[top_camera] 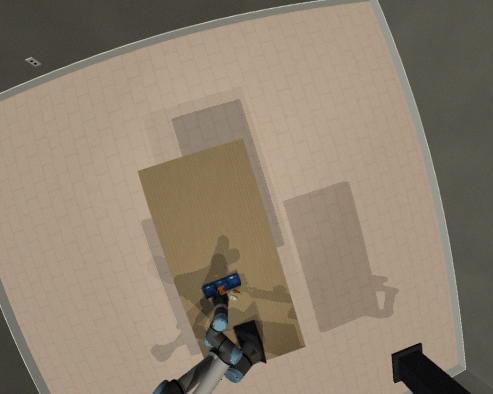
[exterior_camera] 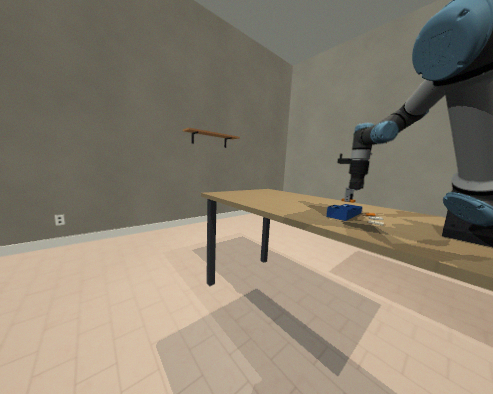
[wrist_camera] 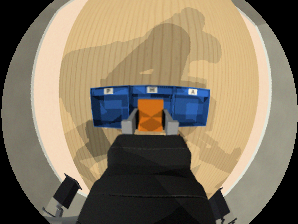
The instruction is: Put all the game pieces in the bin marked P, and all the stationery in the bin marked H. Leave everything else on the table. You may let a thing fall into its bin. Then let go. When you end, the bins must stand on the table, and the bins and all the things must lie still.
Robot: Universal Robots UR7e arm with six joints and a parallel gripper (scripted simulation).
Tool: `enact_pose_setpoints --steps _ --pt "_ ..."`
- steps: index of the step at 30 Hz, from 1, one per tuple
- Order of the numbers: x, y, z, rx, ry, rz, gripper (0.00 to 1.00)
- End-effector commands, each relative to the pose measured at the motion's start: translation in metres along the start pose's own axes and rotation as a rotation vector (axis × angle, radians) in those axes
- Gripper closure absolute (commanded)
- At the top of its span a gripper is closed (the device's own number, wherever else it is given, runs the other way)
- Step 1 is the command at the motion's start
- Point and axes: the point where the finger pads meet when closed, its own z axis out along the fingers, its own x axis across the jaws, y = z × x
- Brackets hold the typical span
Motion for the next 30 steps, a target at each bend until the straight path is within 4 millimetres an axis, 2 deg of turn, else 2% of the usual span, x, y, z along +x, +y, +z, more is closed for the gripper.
enact_pose_setpoints --steps 1,17,30 --pt "0.002 0.001 0.0 0.001 0.001 0.0 0.3" --pt "0.003 0.001 0.001 0.001 0.001 0.0 0.3" --pt "0.003 0.001 0.027 0.001 0.001 0.0 0.3"
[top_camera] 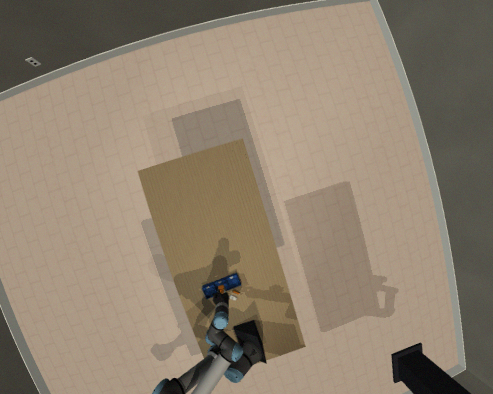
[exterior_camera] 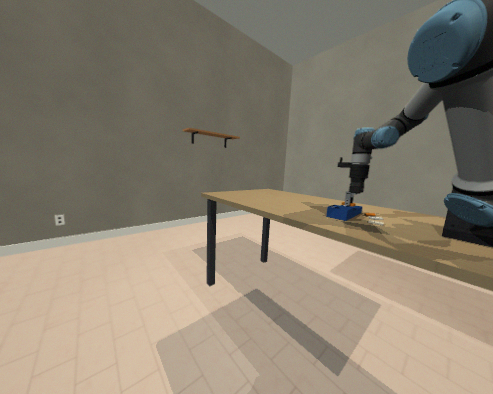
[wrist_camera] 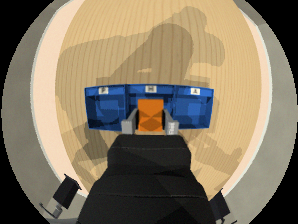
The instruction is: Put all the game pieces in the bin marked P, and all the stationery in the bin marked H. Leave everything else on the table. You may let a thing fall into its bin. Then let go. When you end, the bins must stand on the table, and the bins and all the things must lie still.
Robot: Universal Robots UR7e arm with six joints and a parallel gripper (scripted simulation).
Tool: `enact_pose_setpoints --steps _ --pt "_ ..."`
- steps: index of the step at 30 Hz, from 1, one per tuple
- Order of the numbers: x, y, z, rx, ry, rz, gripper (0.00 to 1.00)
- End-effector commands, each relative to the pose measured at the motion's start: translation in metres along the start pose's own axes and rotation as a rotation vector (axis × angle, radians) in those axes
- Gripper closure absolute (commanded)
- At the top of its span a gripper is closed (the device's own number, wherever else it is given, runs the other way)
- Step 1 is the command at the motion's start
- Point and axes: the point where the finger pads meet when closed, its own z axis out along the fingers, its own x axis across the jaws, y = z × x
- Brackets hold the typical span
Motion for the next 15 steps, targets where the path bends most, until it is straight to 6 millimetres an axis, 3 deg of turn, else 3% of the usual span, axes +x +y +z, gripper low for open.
enact_pose_setpoints --steps 1,15 --pt "0.0 -0.001 0.012 0.001 0.001 0.0 0.3" --pt "0.0 -0.001 0.022 0.001 0.001 0.0 0.3"
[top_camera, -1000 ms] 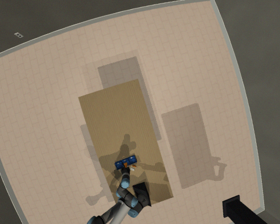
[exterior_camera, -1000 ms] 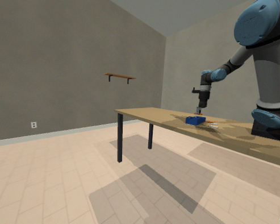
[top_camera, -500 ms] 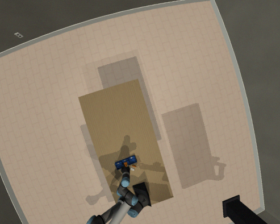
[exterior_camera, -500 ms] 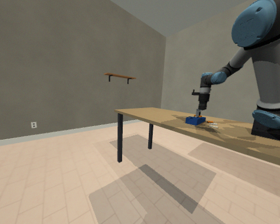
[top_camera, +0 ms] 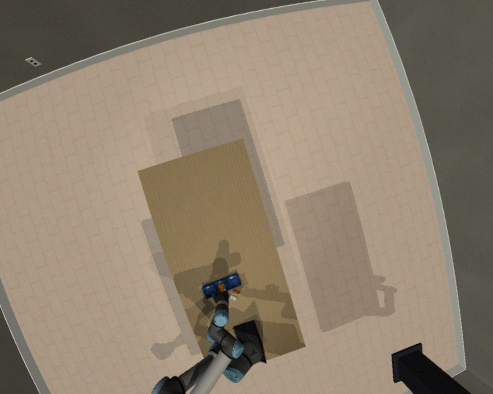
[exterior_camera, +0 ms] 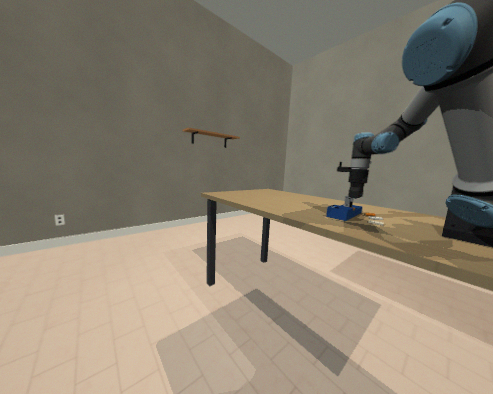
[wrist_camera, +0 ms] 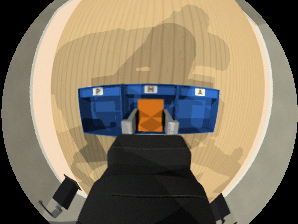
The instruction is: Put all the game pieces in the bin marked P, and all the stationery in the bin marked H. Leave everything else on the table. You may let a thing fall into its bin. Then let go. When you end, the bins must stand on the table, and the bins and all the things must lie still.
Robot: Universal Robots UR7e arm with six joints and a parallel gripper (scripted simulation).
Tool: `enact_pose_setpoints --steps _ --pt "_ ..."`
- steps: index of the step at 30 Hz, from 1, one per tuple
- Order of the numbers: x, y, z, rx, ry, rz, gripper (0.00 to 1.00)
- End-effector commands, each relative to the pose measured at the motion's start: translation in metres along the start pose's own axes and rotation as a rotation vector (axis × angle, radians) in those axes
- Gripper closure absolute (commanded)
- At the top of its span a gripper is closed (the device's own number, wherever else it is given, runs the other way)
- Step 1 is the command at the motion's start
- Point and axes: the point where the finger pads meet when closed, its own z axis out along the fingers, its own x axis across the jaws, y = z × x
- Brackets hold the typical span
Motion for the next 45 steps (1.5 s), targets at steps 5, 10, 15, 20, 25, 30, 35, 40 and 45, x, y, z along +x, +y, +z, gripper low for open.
enact_pose_setpoints --steps 5,10,15,20,25,30,35,40,45 --pt "0.0 -0.001 0.001 0.002 0.001 0.0 0.3" --pt "0.0 -0.001 0.001 0.002 0.001 0.0 0.3" --pt "0.0 -0.001 0.001 0.002 0.001 0.0 0.13" --pt "0.0 -0.001 0.001 0.002 0.001 0.0 0.13" --pt "0.0 -0.001 0.001 0.002 0.001 0.0 0.13" --pt "0.0 -0.001 -0.002 0.002 0.001 0.0 0.13" --pt "0.0 -0.001 -0.008 0.002 0.001 0.0 0.13" --pt "0.0 -0.001 -0.012 0.002 0.001 0.0 0.13" --pt "0.0 -0.001 -0.019 0.002 0.001 0.0 0.13"
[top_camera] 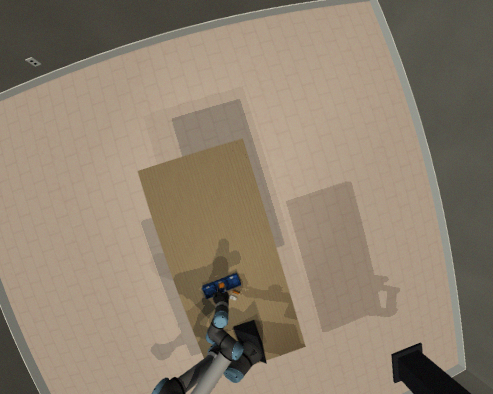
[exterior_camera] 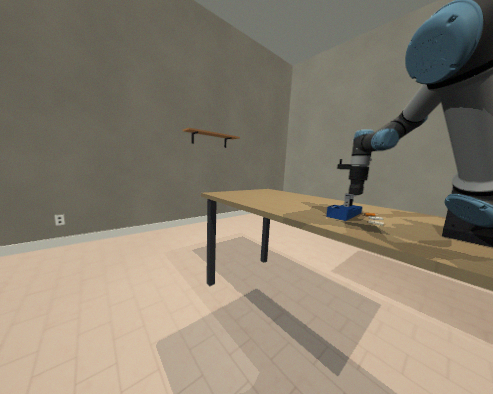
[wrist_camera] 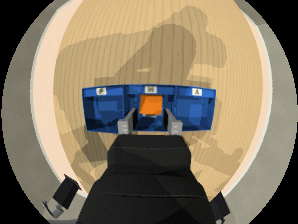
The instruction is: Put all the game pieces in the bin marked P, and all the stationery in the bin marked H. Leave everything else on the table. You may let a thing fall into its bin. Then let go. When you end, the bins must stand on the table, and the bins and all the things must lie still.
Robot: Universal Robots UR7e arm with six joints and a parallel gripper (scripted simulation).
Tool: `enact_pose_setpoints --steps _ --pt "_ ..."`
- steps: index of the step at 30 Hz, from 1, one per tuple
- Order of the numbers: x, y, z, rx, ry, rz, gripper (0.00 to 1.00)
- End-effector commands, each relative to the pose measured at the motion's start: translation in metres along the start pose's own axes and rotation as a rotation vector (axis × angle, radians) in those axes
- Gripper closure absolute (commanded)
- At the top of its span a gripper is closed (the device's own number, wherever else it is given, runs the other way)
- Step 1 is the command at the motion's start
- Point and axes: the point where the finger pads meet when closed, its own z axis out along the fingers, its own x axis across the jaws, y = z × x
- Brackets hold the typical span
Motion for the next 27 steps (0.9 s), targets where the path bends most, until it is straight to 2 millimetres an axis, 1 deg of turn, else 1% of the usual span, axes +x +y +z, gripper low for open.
enact_pose_setpoints --steps 1,9,10,12,13,23,24,25,27 --pt "0.0 0.0 -0.008 0.001 0.0 0.0 0.13" --pt "0.0 0.0 -0.016 0.001 0.0 0.0 0.13" --pt "0.0 0.0 -0.021 0.001 0.0 0.0 0.13" --pt "0.0 0.0 -0.021 0.001 0.0 0.0 0.13" --pt "0.0 0.0 -0.026 0.001 0.0 0.0 0.13" --pt "0.0 0.0 -0.027 0.001 0.0 0.0 0.13" --pt "-0.003 0.008 -0.027 0.001 0.0 -0.05 0.21" --pt "-0.007 0.015 -0.027 0.001 0.0 -0.1 0.21" --pt "-0.013 0.03 -0.027 0.001 0.0 -0.101 0.21"
